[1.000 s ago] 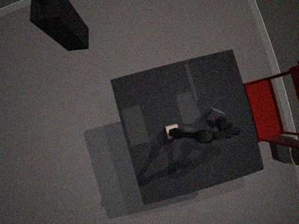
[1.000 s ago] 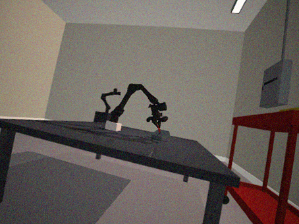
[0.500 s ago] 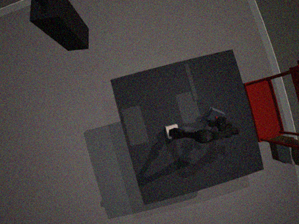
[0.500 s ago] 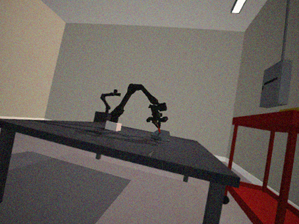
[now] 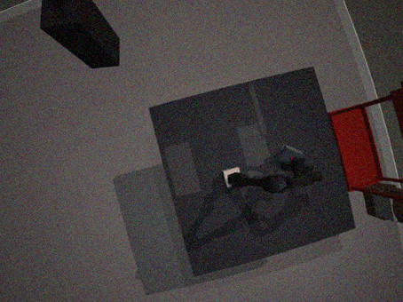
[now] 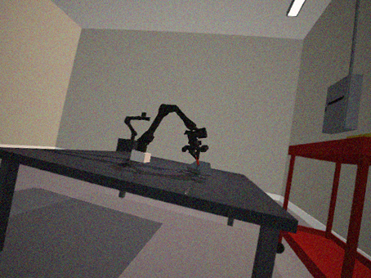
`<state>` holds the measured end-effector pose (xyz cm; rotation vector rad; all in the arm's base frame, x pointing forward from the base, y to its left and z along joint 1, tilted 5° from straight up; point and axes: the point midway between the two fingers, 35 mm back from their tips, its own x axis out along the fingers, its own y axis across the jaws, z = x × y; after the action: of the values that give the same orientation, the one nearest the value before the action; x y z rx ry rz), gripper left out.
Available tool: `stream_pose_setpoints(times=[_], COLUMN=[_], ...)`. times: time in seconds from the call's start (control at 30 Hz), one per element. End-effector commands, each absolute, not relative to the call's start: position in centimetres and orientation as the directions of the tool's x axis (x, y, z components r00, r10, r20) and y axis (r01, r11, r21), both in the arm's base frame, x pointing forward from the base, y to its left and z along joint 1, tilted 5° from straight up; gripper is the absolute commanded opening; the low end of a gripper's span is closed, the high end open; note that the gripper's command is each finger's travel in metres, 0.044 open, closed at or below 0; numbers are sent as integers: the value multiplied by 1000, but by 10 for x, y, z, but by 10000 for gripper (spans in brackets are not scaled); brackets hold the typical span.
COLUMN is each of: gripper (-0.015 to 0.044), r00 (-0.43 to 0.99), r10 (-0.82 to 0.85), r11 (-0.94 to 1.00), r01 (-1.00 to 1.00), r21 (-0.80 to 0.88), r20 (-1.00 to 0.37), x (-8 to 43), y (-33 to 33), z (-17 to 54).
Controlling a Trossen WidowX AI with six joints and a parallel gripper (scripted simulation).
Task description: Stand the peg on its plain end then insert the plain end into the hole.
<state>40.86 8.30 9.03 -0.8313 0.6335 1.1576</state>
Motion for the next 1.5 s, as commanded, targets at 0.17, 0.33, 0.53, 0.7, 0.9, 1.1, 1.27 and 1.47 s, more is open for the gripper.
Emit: stream_pose_setpoints(times=[0.17,0.33,0.53,0.7,0.9,1.1,1.27,1.47], gripper=[0,0,0,0,0,0,0,0], r00=[290,290,290,290,290,290,290,290], r10=[526,526,526,526,526,526,526,526], r11=[178,178,178,178,178,178,178,178], r01=[-957,-957,-957,-957,-957,-957,-957,-957], r21=[-230,-230,-230,-230,-230,-230,-230,-230], r20=[-800,-800,-800,-800,-800,-799,-799,-799], x=[409,409,410,410,411,411,412,413], y=[84,84,85,86,88,89,91,92], z=[87,86,85,84,83,82,81,80])
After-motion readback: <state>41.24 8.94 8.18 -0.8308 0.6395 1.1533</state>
